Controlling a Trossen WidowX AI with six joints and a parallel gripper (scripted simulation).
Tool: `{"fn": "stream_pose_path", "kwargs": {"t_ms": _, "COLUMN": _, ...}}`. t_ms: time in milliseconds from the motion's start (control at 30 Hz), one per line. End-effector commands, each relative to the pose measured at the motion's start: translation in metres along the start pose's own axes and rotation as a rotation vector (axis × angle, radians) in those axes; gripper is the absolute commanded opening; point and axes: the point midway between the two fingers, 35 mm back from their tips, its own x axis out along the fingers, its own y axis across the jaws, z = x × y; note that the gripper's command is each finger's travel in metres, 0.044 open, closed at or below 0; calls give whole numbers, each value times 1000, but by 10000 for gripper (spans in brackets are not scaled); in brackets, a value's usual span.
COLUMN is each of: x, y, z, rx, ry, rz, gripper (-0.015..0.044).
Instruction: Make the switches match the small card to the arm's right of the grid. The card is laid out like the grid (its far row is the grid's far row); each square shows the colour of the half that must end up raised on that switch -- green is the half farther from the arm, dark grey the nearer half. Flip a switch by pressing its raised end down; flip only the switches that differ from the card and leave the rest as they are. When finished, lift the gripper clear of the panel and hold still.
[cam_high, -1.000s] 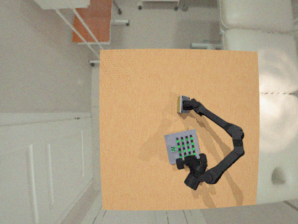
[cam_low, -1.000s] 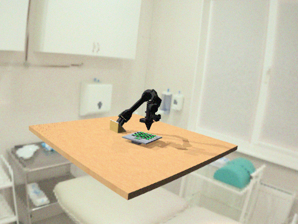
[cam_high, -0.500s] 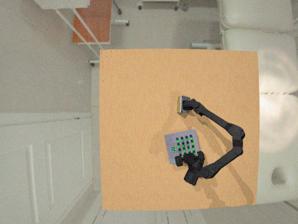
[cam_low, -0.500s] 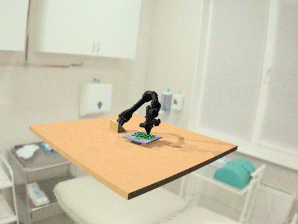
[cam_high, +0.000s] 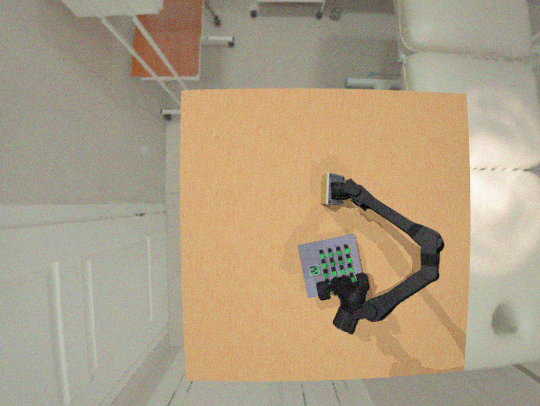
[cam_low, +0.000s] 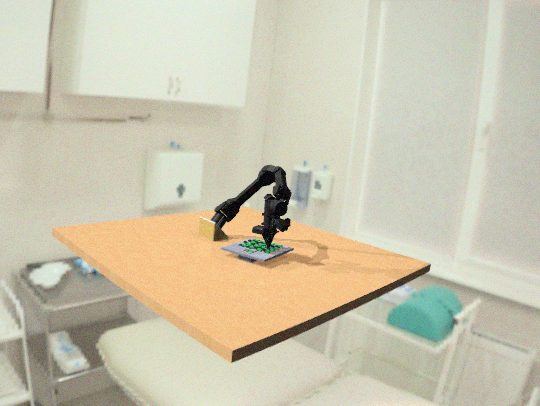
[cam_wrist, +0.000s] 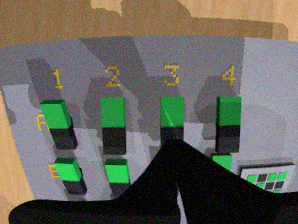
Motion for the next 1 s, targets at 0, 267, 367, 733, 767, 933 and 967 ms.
{"fn": "stream_pose_path", "kwargs": {"t_ms": 0, "x": 0, "y": 0, "z": 1, "rx": 3, "ry": -4, "rz": 4, "gripper": 0}}
{"fn": "stream_pose_path", "kwargs": {"t_ms": 267, "x": 0, "y": 0, "z": 1, "rx": 3, "ry": -4, "rz": 4, "gripper": 0}}
{"fn": "stream_pose_path", "kwargs": {"t_ms": 367, "x": 1, "y": 0, "z": 1, "rx": 3, "ry": -4, "rz": 4, "gripper": 0}}
{"fn": "stream_pose_path", "kwargs": {"t_ms": 733, "x": 2, "y": 0, "z": 1, "rx": 3, "ry": -4, "rz": 4, "gripper": 0}}
{"fn": "stream_pose_path", "kwargs": {"t_ms": 767, "x": 2, "y": 0, "z": 1, "rx": 3, "ry": -4, "rz": 4, "gripper": 0}}
{"fn": "stream_pose_path", "kwargs": {"t_ms": 933, "x": 3, "y": 0, "z": 1, "rx": 3, "ry": -4, "rz": 4, "gripper": 0}}
{"fn": "stream_pose_path", "kwargs": {"t_ms": 967, "x": 3, "y": 0, "z": 1, "rx": 3, "ry": -4, "rz": 4, "gripper": 0}}
